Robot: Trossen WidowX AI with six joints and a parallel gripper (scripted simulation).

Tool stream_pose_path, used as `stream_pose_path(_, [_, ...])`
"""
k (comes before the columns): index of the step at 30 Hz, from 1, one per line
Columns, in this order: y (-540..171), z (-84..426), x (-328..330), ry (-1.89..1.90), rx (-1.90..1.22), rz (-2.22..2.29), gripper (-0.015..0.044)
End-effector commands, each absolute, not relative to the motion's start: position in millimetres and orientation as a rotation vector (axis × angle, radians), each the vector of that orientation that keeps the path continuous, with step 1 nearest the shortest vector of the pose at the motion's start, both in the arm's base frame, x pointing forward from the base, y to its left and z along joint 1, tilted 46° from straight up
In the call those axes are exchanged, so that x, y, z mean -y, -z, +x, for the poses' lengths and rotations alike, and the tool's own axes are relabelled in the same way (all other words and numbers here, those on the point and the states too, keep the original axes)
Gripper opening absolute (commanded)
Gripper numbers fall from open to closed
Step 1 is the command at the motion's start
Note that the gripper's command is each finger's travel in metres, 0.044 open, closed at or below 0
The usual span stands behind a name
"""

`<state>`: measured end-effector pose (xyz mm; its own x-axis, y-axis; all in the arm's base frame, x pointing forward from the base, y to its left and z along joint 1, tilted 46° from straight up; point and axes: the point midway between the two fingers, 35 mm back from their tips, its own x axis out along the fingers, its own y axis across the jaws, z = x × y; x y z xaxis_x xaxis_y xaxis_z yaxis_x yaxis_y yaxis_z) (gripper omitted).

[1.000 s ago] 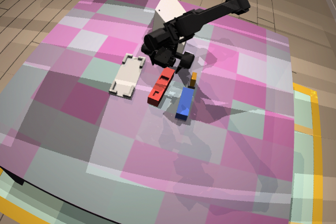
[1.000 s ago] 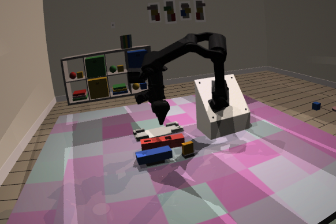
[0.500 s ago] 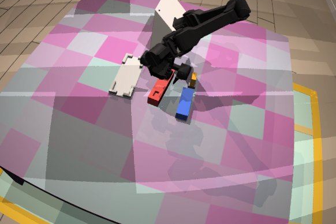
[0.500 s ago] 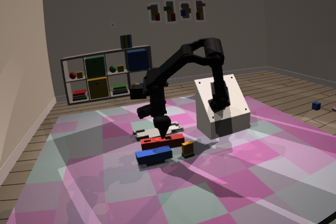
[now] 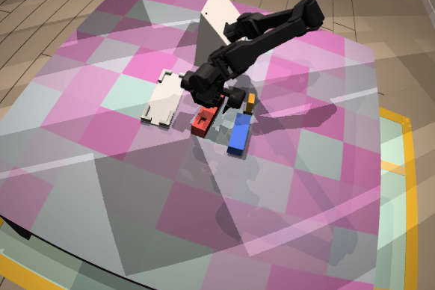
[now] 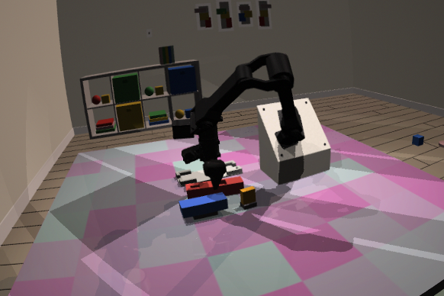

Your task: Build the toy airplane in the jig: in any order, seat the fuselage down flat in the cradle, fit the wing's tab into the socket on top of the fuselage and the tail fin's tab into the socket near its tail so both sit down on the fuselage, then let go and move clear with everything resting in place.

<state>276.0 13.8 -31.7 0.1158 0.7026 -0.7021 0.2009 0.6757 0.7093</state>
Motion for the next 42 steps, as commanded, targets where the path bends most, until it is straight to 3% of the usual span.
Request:
stream_pose_path(1, [38.5, 275.2, -20.4, -0.434, -1.451, 0.814, 0.044])
stream_pose_path(19, [55.9, 276.7, -39.8, -0.437, -1.45, 0.817, 0.044])
stream_pose_path(29, [55.9, 276.7, -39.8, -0.437, -1.45, 0.817, 0.0177])
stream_pose_path(36, [55.9, 276.7, -39.8, -0.437, -1.45, 0.817, 0.0131])
stream_pose_path(41, [51.9, 277.7, -33.9, -0.434, -1.45, 0.815, 0.0])
stream_pose_path(42, [50.2, 278.0, -31.6, -0.432, -1.45, 0.814, 0.0])
